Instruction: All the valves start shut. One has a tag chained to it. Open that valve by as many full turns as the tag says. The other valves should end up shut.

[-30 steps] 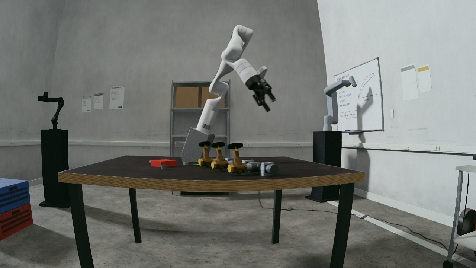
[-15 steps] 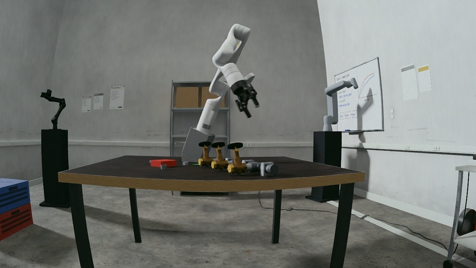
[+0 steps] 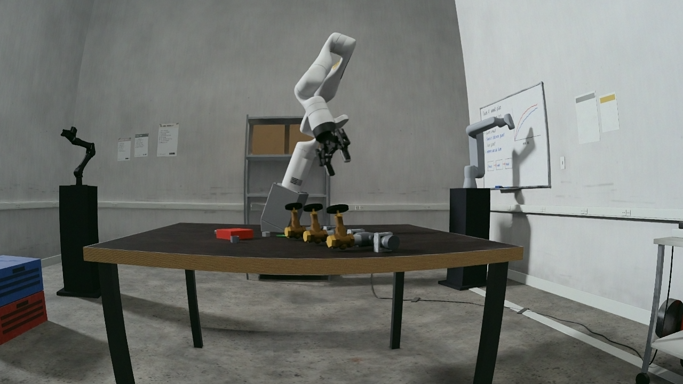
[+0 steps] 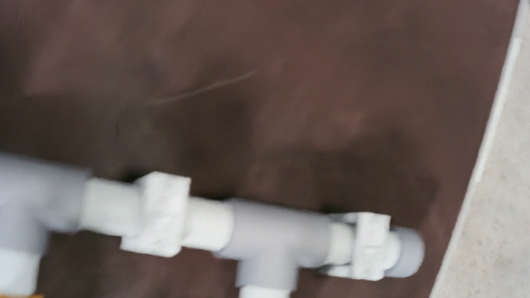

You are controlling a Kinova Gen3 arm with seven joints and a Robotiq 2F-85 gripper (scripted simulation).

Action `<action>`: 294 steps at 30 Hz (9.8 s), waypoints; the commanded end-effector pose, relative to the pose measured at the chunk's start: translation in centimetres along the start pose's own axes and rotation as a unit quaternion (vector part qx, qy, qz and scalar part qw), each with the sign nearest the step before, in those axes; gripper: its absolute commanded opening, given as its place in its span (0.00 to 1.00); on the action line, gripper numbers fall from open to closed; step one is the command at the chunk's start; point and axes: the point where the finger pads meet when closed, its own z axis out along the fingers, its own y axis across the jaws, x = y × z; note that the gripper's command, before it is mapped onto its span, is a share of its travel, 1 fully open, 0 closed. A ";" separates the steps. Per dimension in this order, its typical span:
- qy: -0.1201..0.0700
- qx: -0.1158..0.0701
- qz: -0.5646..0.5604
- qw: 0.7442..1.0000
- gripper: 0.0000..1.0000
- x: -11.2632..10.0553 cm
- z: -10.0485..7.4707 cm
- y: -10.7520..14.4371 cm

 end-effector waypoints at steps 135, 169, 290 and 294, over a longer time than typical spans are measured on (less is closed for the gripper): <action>0.050 0.211 -0.497 0.840 1.00 3.0 -11.3 -35.1; 0.028 0.190 -0.406 0.893 1.00 2.6 -10.5 -34.2; -0.098 0.030 0.198 0.975 0.69 -0.7 0.2 -29.4; -0.098 0.030 0.198 0.975 0.69 -0.7 0.2 -29.4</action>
